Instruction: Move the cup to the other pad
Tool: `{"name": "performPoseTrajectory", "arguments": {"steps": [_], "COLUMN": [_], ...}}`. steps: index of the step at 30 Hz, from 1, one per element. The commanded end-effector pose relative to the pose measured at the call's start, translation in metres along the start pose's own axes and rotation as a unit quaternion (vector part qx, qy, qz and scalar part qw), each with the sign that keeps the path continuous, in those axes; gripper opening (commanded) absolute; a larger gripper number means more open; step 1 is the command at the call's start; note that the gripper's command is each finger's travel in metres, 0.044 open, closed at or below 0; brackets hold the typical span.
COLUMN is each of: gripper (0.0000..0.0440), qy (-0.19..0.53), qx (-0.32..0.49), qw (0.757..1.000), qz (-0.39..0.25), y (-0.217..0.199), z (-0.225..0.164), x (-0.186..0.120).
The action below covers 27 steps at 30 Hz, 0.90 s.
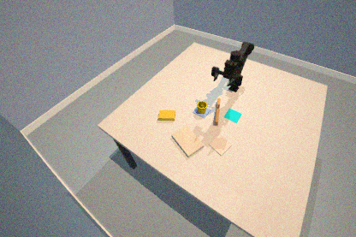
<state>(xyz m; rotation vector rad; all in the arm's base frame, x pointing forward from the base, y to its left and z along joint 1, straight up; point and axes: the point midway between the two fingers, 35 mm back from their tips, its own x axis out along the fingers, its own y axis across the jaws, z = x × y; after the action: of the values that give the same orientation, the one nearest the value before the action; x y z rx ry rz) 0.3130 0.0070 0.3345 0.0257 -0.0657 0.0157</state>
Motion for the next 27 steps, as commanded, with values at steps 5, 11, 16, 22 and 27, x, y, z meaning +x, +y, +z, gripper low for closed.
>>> {"name": "performPoseTrajectory", "arguments": {"steps": [5,11,16,22,27], "gripper": [0.0269,0.0111,0.0064,0.0119,0.0132], "qy": [0.023,0.060,0.097,0.139,0.175], "qx": [0.009,0.023,0.035,0.053,0.068], "qw": [1.000,0.998,0.995,0.989,0.982], "qz": [-0.004,-0.004,0.001,0.008,0.010], "y": [0.001,0.005,0.010,0.018,0.024], "z": [-0.005,-0.014,-0.023,-0.031,-0.037], "x": [0.004,0.009,0.015,0.023,0.028]}}
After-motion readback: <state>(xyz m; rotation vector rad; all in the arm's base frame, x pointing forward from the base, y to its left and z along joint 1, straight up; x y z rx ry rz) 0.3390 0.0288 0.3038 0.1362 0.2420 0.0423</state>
